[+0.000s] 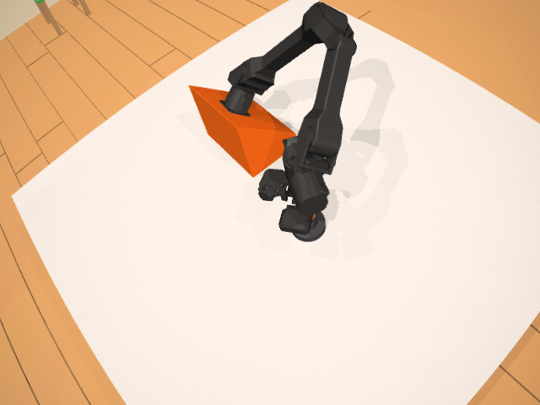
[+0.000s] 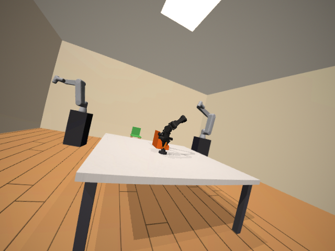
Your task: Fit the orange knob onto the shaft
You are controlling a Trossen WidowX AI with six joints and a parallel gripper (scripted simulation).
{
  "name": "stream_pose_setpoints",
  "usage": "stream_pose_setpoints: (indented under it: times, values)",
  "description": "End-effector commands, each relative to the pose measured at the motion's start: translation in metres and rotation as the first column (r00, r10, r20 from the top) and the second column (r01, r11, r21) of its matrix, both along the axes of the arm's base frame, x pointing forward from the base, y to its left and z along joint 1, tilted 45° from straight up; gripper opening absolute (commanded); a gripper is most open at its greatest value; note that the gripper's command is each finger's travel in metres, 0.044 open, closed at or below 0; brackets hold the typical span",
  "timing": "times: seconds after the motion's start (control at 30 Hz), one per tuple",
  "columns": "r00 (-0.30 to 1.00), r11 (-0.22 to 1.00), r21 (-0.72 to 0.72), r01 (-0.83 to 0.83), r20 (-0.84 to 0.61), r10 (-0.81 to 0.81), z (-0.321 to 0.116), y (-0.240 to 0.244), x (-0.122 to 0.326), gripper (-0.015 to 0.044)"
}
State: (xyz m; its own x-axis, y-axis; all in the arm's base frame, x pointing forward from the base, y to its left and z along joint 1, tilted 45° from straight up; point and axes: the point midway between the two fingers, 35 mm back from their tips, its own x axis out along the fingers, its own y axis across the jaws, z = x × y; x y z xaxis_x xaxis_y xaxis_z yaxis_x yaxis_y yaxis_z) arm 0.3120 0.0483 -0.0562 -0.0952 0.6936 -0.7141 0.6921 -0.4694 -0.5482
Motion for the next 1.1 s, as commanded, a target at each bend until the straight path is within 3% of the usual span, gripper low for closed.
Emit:
stream_pose_setpoints:
  times: [0.0,0.43,0.67,1.07]
  values:
    - [1.0,1.0,0.0,0.004,-0.003,-0.004,-0.0003,0.0005,0.0002,0.0]
    - [1.0,1.0,0.0,0.004,-0.003,-0.004,0.0029,-0.0025,0.0011,0.0]
    - [0.979,0.989,-0.029,0.143,-0.139,-0.146,0.0023,-0.0019,0.0012,0.0]
    - [0.977,0.988,-0.031,0.15,-0.146,-0.153,-0.0003,-0.0003,-0.0001,0.0]
